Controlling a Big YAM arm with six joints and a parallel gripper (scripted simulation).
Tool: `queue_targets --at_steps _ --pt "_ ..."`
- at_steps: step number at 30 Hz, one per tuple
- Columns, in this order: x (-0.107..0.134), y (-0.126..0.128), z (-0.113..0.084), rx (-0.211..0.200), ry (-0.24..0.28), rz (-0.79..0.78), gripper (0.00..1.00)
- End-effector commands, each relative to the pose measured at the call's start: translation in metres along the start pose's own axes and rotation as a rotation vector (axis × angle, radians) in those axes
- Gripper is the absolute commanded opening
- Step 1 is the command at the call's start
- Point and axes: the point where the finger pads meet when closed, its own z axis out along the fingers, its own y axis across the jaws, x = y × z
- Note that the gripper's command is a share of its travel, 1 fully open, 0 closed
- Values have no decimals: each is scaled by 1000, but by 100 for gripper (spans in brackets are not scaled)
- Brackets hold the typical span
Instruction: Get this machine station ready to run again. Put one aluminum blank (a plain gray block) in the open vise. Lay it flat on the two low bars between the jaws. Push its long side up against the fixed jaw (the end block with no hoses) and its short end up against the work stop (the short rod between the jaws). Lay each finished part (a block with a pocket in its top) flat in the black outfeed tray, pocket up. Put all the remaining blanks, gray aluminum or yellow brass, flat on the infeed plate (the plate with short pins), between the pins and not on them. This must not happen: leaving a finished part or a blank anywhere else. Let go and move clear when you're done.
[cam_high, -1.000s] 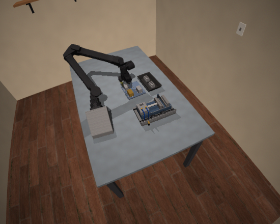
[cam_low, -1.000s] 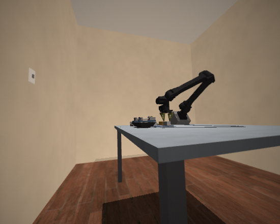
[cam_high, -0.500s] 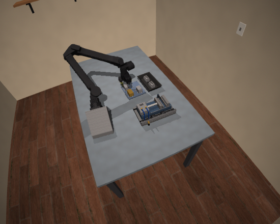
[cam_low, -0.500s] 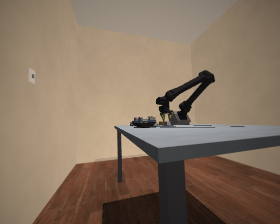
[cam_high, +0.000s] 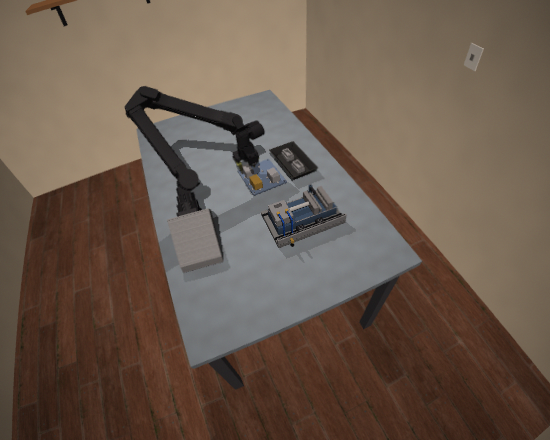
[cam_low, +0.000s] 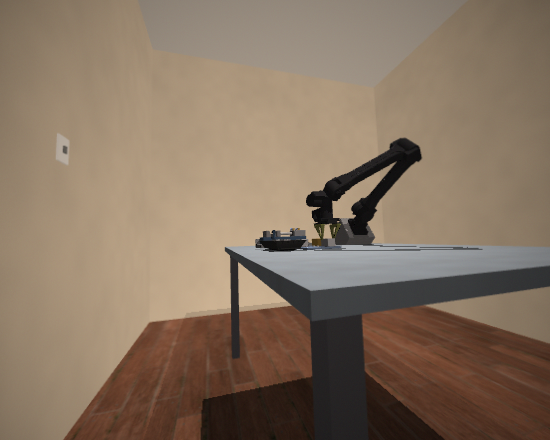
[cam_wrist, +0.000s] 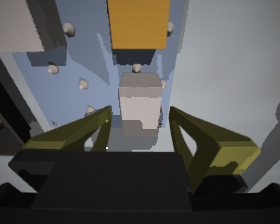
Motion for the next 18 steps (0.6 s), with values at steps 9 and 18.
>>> queue_targets --at_steps 9,18 --pt "-1 -3 11 20 -3 6 64" --pt "-1 -4 11 20 -3 3 64"
